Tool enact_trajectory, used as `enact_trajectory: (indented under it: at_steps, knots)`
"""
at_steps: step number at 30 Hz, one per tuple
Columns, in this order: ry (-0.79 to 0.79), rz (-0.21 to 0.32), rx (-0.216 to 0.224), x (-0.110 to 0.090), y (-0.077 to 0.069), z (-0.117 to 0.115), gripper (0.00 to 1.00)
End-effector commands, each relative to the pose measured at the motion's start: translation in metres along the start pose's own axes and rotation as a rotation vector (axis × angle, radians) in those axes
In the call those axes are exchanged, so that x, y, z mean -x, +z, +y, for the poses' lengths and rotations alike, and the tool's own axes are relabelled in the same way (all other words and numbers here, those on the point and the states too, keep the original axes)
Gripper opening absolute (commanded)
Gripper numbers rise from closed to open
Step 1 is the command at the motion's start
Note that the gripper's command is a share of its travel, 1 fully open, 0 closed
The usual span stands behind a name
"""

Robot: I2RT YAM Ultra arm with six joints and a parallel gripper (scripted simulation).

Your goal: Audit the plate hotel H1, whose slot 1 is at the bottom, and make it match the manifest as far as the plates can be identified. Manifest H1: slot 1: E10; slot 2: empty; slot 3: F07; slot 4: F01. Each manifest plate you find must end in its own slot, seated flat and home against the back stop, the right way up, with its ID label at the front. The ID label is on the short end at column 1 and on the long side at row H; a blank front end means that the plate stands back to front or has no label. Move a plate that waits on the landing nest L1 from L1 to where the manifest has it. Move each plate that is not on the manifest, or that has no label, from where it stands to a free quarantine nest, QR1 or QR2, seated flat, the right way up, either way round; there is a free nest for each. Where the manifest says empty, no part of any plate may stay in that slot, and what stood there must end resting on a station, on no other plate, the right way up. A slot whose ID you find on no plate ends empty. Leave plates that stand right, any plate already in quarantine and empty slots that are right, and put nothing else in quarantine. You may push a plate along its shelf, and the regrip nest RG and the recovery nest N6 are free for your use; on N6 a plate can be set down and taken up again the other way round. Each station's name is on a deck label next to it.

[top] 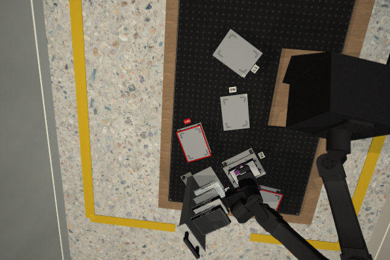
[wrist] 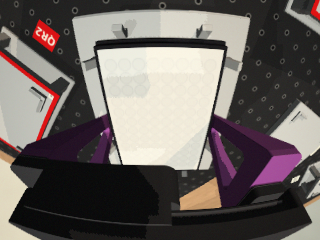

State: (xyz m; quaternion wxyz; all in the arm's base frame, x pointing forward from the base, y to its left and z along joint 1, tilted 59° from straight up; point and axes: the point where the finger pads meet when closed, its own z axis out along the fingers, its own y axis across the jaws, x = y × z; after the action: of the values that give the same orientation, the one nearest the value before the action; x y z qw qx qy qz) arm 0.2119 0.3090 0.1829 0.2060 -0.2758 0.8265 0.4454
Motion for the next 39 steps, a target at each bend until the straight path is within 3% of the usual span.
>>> enact_trajectory:
  at_steps: [1,14,39]
  knots:
    - [-0.007,-0.013,0.002,0.003,-0.002,0.001,0.86]
    - [-0.007,-0.013,0.002,0.003,-0.002,0.001,0.86]
    - [-0.007,-0.013,0.001,0.003,-0.022,0.001,0.86]
